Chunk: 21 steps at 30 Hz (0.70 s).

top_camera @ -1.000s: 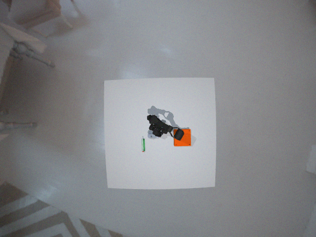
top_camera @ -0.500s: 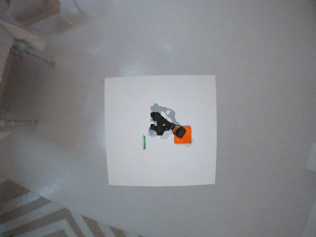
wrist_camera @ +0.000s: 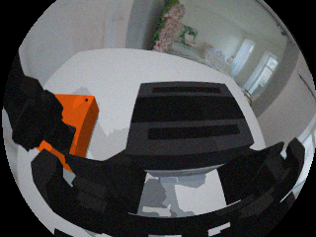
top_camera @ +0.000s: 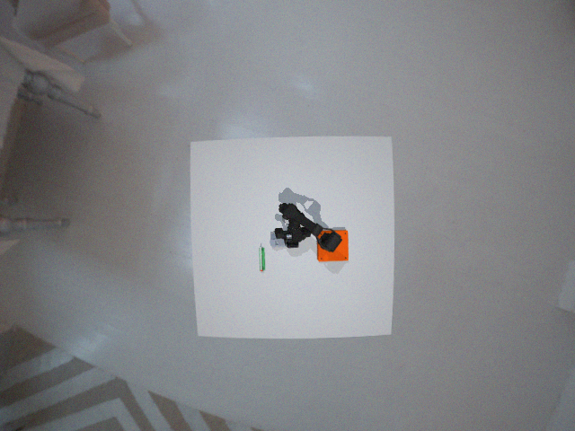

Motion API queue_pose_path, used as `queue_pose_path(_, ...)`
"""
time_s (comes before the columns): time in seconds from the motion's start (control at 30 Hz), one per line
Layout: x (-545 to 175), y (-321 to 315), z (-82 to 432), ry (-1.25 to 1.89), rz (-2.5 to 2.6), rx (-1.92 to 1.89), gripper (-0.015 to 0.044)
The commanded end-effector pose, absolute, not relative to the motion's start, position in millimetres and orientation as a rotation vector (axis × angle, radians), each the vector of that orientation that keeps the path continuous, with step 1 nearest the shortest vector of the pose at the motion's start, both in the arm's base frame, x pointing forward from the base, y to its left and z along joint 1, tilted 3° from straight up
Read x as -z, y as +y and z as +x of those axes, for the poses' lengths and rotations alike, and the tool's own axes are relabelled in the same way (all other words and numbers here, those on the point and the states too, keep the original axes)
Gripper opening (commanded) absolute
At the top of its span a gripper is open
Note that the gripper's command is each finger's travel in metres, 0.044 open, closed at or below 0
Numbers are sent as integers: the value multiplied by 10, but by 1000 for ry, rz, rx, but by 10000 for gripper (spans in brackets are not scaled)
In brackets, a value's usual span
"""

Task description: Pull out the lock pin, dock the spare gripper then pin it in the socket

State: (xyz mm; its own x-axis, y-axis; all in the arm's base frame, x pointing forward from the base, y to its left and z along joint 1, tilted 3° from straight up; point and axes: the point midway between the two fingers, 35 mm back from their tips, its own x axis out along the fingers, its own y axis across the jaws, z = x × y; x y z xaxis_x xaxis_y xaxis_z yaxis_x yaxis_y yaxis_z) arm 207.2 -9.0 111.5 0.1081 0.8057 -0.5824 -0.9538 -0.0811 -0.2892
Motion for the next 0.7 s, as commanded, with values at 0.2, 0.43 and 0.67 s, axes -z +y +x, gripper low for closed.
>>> queue_pose_path(0.2, -1190, -32, 2082, 24, -875, -1411, 0)
queue_pose_path(0.43, -1238, -7, 2087, -127, -985, -1340, 0)
queue_pose_path(0.67, -1263, 2, 2090, -198, -1043, -1299, 0)
